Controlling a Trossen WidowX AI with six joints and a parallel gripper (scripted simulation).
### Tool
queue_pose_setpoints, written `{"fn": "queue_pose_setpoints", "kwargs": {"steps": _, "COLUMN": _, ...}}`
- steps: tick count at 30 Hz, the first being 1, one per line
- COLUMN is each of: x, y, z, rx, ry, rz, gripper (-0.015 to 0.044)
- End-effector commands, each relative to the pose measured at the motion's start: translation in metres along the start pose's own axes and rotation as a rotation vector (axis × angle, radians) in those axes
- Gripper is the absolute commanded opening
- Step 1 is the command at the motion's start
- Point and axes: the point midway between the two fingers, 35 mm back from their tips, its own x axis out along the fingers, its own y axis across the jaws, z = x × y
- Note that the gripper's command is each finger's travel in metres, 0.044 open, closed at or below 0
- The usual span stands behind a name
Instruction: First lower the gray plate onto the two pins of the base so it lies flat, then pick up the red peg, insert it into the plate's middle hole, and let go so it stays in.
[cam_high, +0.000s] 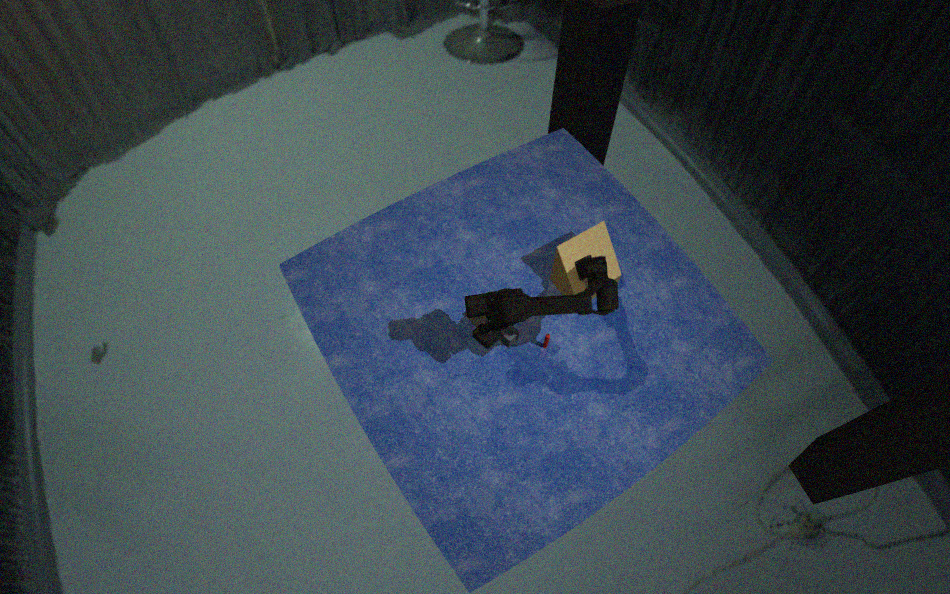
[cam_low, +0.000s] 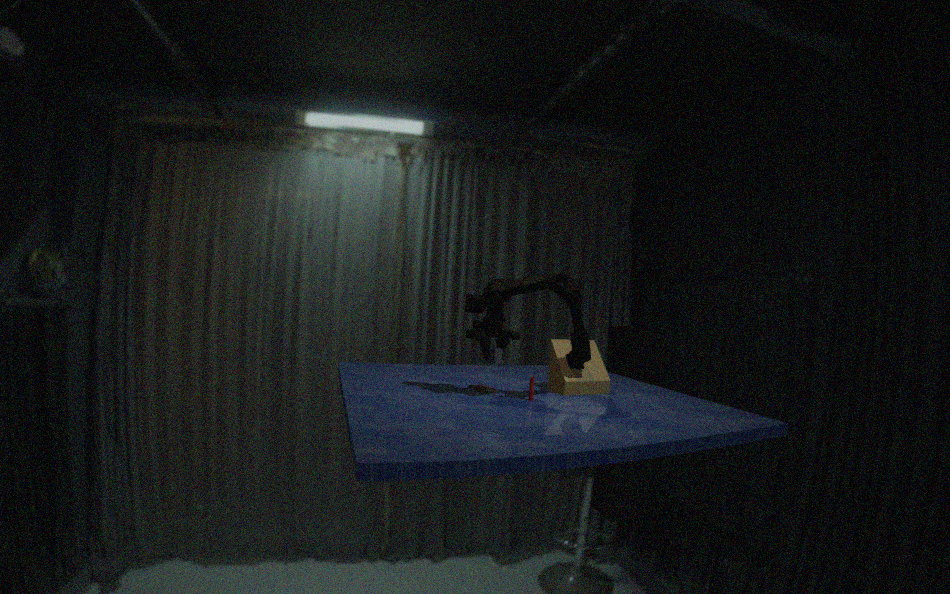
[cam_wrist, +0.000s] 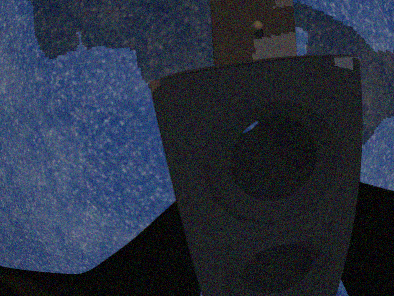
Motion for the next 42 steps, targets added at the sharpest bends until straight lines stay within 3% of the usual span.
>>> {"fn": "queue_pose_setpoints", "kwargs": {"steps": 1, "x": 0.009, "y": -0.005, "z": 0.011, "rx": 0.012, "ry": 0.002, "rz": -0.010, "gripper": 0.0000}}
{"fn": "queue_pose_setpoints", "kwargs": {"steps": 42, "x": 0.068, "y": -0.040, "z": 0.103, "rx": 0.118, "ry": 0.000, "rz": -0.010, "gripper": 0.0000}}
